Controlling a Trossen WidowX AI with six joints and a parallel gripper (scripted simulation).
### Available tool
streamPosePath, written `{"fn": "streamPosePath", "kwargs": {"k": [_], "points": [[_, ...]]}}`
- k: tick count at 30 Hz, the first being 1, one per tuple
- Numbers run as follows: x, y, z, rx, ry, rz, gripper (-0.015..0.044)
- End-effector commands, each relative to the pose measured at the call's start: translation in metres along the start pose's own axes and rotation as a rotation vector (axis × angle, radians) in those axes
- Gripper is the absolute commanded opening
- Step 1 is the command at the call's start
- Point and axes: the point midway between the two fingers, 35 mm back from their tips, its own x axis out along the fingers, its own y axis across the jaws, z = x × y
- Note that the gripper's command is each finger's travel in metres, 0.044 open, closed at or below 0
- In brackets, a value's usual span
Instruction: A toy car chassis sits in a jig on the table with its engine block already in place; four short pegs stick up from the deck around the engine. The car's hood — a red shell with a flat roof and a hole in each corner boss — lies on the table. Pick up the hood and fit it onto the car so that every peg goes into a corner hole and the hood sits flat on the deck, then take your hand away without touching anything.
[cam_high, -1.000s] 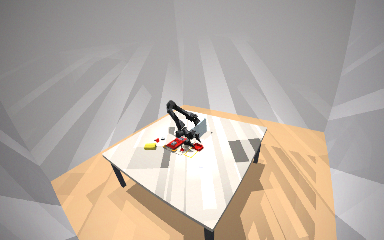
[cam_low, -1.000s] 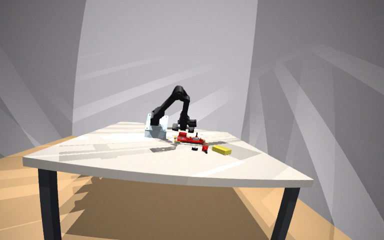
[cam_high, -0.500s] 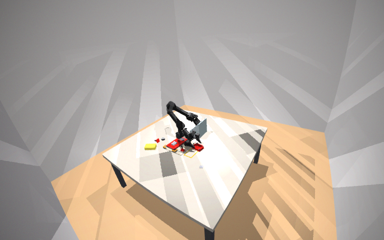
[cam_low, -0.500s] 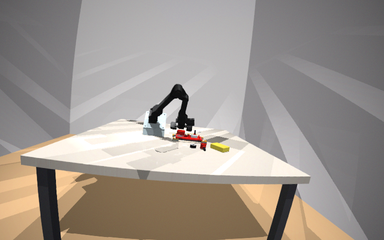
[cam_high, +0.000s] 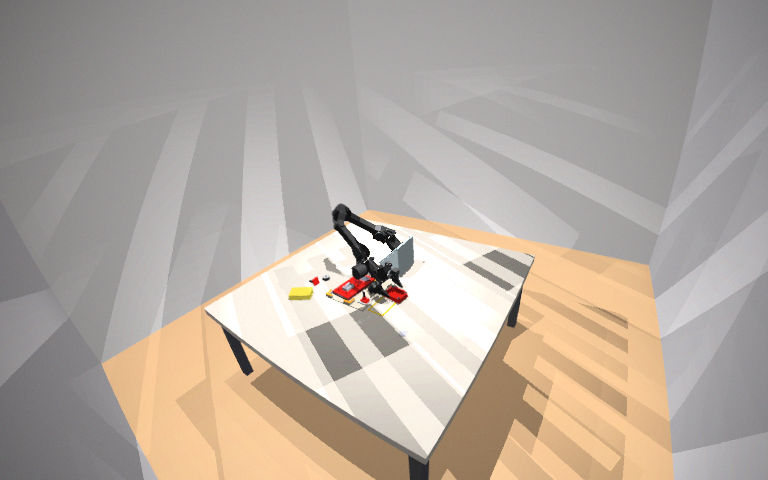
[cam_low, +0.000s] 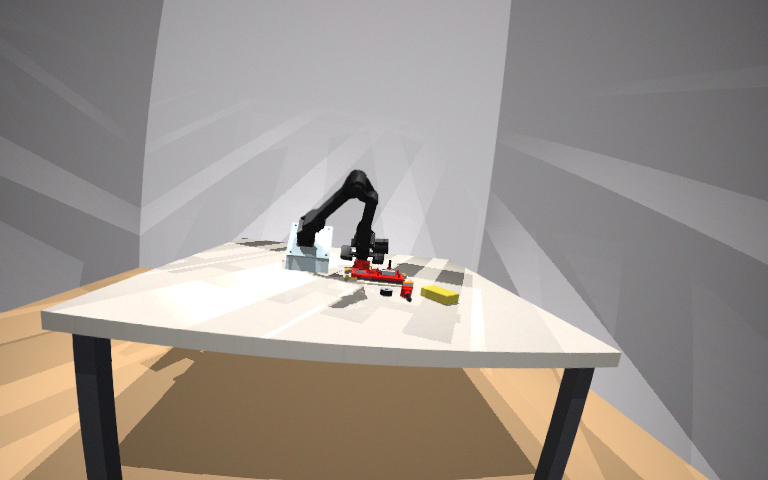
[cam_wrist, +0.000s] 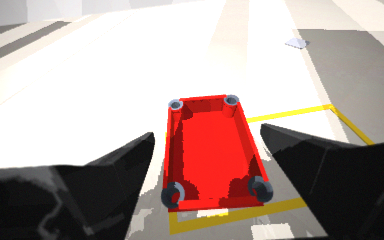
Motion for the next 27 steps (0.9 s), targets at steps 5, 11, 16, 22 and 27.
{"fn": "streamPosePath", "kwargs": {"k": [5, 11, 16, 22, 27], "points": [[0.0027, -0.0008, -0.0029, -0.004, -0.004, -0.001, 0.044], [0.0042, -0.0007, -0.0055, -0.004, -0.004, -0.001, 0.044], [0.0055, -0.0006, -0.0076, -0.004, -0.004, -0.001, 0.044], [0.0045, 0.0004, -0.0078, 0.0, 0.0, 0.0, 0.0355], [0.0045, 0.0004, -0.0078, 0.0, 0.0, 0.0, 0.0321]]}}
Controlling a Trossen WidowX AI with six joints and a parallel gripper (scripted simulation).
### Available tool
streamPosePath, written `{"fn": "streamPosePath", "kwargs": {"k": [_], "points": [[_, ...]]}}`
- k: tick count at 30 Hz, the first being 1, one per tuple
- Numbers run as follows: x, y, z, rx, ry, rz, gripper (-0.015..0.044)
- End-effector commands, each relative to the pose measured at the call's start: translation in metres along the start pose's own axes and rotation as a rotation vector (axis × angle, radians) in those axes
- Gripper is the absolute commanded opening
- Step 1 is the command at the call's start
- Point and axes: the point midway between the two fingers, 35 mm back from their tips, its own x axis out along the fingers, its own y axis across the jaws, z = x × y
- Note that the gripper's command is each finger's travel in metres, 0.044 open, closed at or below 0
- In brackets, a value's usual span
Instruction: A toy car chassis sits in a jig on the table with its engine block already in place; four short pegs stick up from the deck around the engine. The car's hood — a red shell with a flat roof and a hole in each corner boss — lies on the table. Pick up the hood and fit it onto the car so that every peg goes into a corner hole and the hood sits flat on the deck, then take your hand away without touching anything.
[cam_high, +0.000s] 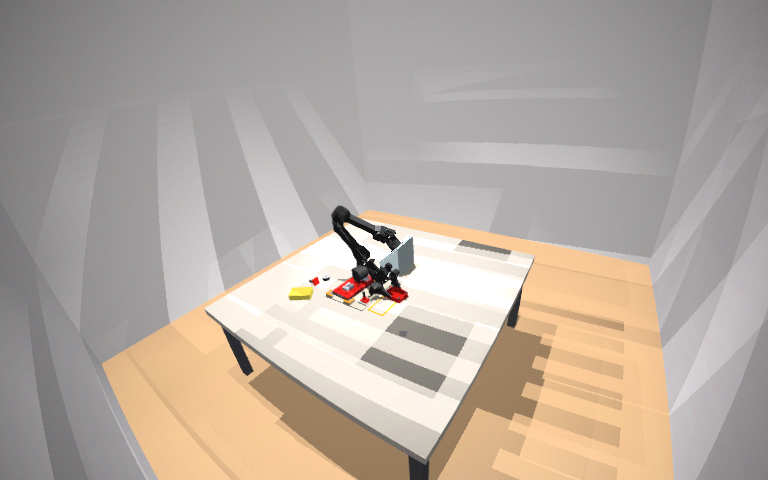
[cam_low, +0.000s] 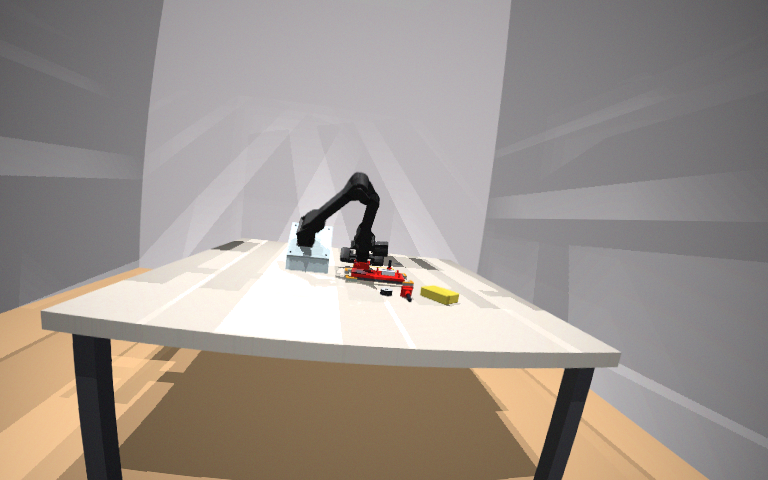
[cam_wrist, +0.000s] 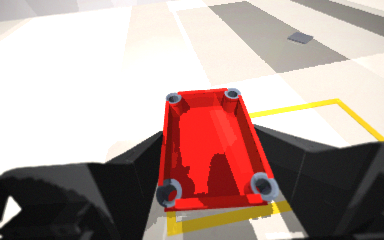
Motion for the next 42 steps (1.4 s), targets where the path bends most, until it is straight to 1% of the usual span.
{"fn": "streamPosePath", "kwargs": {"k": [1, 4, 15, 28, 35, 42], "points": [[0.0, 0.0, 0.0, 0.001, 0.0, -0.001, 0.0315], [0.0, 0.0, 0.0, 0.001, 0.0, -0.001, 0.0295], [-0.014, -0.003, 0.025, 0.0, 0.001, -0.001, 0.0006], [-0.036, -0.001, 0.063, 0.0, -0.003, -0.002, 0.0], [-0.037, -0.002, 0.064, 0.033, -0.003, -0.002, 0.0], [-0.036, -0.002, 0.064, 0.187, -0.003, -0.002, 0.0]]}}
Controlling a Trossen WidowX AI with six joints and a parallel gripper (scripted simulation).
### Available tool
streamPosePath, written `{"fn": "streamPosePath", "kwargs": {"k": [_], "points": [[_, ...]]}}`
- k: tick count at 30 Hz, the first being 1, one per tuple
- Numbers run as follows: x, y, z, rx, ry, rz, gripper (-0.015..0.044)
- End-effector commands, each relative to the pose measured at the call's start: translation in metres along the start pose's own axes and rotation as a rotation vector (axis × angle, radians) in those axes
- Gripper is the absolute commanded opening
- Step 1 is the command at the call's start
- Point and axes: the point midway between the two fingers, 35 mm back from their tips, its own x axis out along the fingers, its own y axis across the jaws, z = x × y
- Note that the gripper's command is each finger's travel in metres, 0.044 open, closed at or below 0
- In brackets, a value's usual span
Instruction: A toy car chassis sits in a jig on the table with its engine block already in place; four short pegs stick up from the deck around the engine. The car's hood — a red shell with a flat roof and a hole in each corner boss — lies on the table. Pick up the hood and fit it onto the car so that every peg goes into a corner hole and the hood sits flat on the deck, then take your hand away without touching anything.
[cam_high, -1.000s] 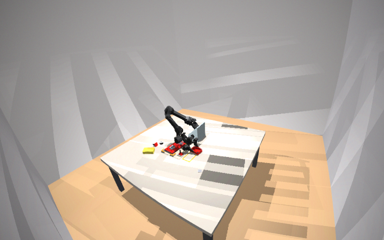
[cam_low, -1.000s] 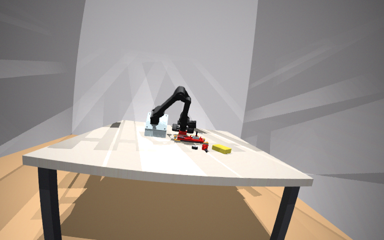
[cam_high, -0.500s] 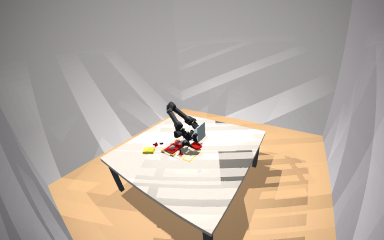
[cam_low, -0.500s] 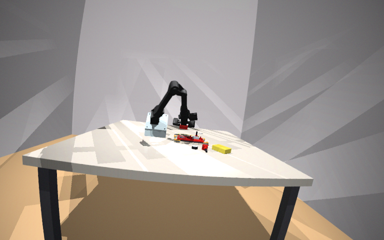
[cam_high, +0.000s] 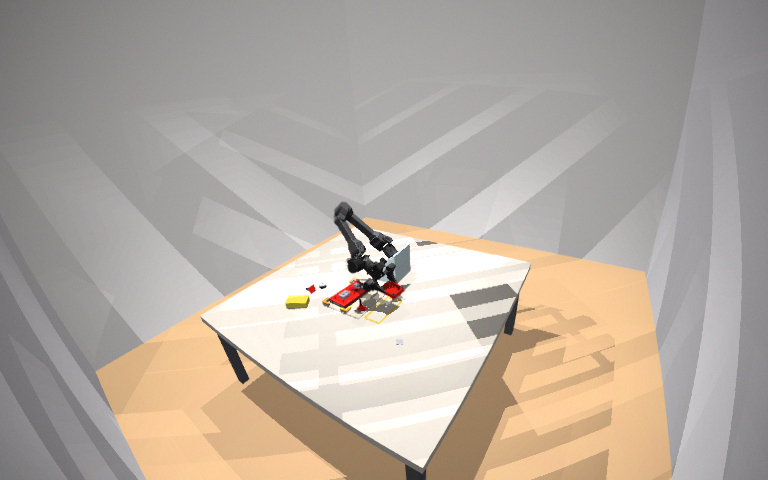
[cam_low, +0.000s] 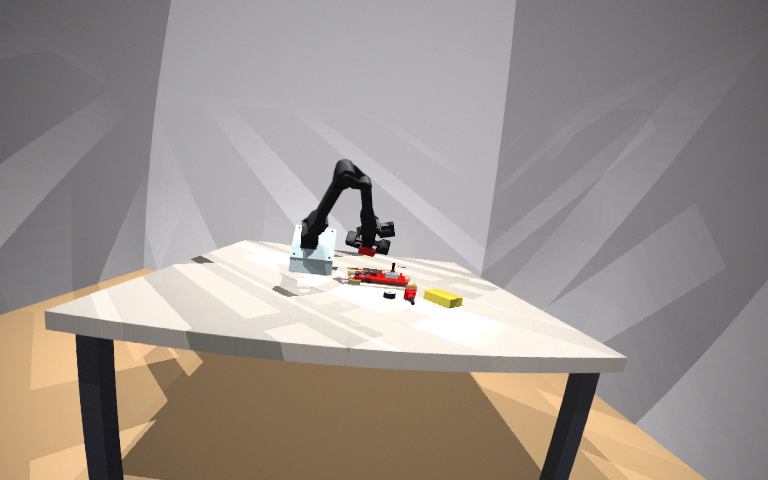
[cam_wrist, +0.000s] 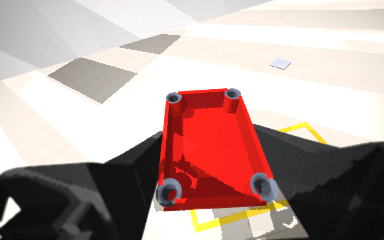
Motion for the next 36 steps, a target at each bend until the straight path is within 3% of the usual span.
{"fn": "streamPosePath", "kwargs": {"k": [1, 36], "points": [[0.0004, 0.0, -0.0005, 0.081, 0.002, 0.001, 0.0], [0.0008, -0.0004, -0.0008, 0.965, 0.002, 0.0, 0.0]]}}
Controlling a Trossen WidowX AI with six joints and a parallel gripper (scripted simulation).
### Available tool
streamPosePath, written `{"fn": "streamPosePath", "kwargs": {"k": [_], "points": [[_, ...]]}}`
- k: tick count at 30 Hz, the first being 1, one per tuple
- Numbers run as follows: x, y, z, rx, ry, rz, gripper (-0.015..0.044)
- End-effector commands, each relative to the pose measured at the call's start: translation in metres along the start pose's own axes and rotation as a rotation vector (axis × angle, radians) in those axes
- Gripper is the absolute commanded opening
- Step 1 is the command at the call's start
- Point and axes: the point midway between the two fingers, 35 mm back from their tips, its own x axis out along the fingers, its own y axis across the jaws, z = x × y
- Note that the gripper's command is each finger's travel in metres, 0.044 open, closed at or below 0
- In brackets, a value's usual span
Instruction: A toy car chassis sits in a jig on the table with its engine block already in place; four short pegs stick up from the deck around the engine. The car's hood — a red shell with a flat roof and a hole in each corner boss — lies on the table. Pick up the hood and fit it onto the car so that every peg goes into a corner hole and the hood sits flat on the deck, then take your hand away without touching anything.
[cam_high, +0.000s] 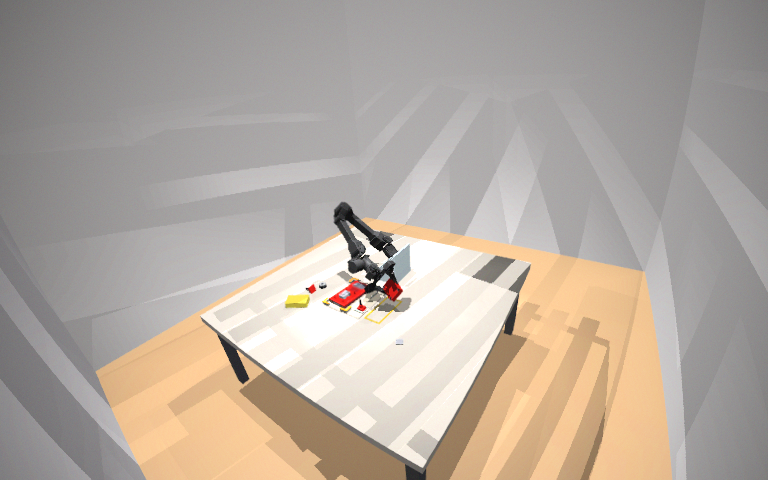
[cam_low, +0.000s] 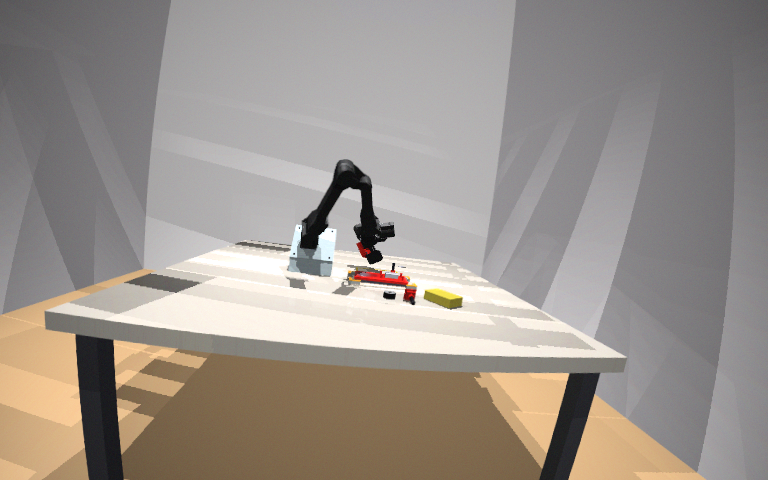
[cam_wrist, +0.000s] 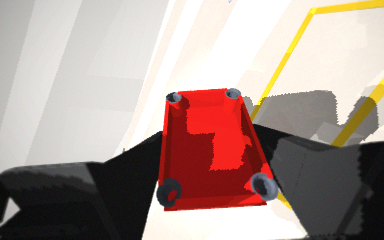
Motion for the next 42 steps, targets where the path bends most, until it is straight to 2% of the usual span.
{"fn": "streamPosePath", "kwargs": {"k": [1, 23, 42], "points": [[0.0001, -0.0005, 0.0008, 0.088, -0.002, -0.002, 0.0], [0.0002, -0.0007, 0.0007, 0.593, -0.002, -0.001, 0.0], [0.0024, -0.0097, -0.0048, 1.194, -0.002, -0.002, 0.0]]}}
